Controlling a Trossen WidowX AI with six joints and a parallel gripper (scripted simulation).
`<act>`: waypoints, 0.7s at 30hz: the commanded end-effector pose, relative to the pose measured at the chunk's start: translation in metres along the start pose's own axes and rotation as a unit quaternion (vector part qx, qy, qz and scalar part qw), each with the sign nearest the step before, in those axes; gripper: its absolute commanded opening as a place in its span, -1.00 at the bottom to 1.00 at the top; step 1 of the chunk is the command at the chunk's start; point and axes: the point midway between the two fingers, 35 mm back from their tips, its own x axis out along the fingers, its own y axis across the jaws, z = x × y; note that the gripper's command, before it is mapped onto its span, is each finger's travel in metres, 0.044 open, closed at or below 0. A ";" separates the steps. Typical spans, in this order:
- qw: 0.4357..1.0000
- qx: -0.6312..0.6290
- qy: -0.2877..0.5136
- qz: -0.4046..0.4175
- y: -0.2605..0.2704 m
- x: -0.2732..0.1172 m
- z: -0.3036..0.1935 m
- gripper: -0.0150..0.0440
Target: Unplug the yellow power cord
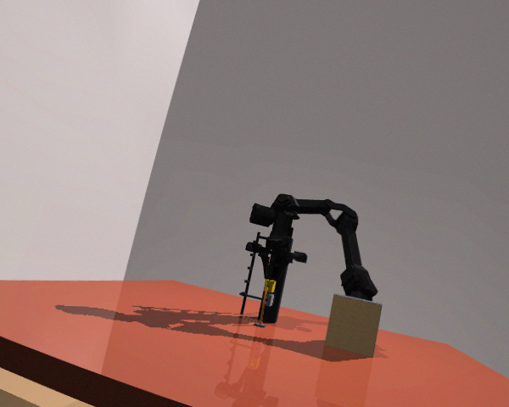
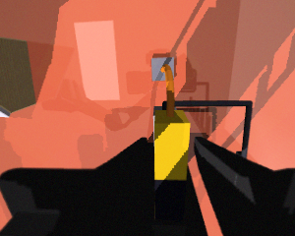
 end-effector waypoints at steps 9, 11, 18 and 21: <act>1.000 -0.001 0.003 0.001 0.001 0.012 -0.002 0.05; 1.000 -0.001 0.003 0.001 0.001 0.012 -0.002 0.05; 1.000 0.001 0.000 -0.001 0.000 0.010 -0.001 -0.33; 1.000 0.001 0.000 -0.001 0.000 0.010 -0.001 -0.40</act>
